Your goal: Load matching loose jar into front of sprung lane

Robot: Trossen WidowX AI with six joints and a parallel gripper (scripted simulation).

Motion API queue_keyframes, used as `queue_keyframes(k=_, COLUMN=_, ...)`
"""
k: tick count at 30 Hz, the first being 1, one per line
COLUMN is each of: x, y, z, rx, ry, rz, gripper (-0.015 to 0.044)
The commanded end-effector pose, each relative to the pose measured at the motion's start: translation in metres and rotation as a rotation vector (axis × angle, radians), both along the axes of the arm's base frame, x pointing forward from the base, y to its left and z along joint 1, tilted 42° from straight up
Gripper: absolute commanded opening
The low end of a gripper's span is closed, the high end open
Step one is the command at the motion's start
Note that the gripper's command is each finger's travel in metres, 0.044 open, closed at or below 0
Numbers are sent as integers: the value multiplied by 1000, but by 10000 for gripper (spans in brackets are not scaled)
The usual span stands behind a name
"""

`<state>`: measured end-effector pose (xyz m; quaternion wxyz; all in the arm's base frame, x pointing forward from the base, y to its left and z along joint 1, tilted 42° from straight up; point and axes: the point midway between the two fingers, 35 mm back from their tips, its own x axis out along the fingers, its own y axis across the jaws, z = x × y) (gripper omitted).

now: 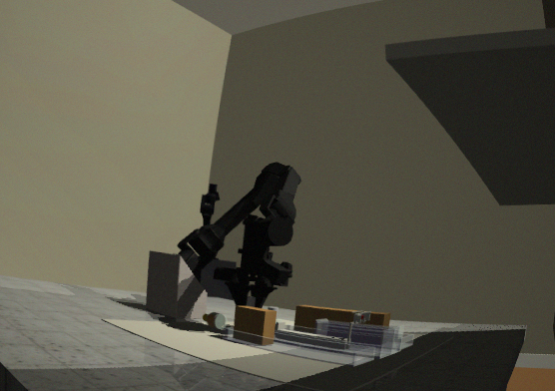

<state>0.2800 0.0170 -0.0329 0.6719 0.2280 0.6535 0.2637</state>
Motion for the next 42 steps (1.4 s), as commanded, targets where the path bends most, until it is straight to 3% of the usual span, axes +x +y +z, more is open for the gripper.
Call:
queue_keyframes(k=1, x=3, y=-12, z=10, rx=-14, ry=-13, rz=-3, gripper=0)
queue_keyframes(k=4, x=19, y=-30, z=20, rx=-79, ry=-70, rz=-40, gripper=0)
queue_keyframes(k=18, x=-4, y=-52, z=67, rx=13, ry=-15, rz=19, gripper=0)
queue_keyframes(k=42, x=9, y=-1, z=11, rx=17, ry=2, rz=-3, gripper=0)
